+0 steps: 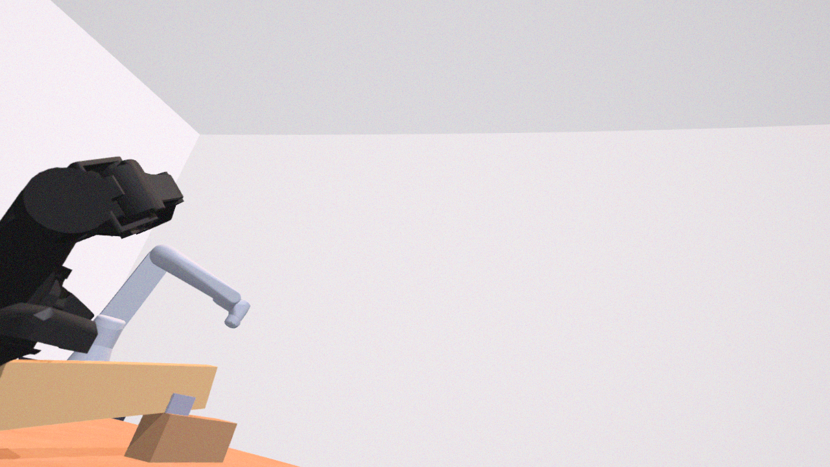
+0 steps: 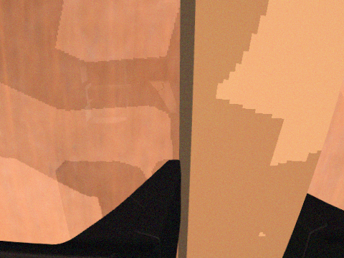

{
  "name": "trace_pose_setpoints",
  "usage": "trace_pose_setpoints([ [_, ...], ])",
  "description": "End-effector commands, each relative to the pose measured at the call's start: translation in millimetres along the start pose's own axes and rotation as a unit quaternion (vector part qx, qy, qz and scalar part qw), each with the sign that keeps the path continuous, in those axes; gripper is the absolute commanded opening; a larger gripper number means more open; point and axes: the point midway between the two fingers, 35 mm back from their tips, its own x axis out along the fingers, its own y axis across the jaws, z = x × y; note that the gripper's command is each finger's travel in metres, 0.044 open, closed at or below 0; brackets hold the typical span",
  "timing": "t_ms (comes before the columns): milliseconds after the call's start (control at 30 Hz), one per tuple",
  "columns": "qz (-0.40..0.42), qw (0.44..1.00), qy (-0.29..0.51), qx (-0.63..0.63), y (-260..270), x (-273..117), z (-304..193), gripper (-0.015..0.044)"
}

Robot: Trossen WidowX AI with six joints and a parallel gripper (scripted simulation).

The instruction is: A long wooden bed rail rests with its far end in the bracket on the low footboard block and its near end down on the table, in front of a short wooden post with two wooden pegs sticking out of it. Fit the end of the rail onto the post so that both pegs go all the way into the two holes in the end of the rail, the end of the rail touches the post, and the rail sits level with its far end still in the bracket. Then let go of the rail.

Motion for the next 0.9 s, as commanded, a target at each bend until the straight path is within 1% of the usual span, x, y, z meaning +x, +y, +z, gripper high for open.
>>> trace_pose_setpoints([
  [0, -0.001, 1.000, -0.002, 0.002, 0.0, 0.1, 0.5, 0.0000],
  [867, -0.001, 1.000, -0.002, 0.002, -2.4, -12.8, -0.3, 0.0000],
])
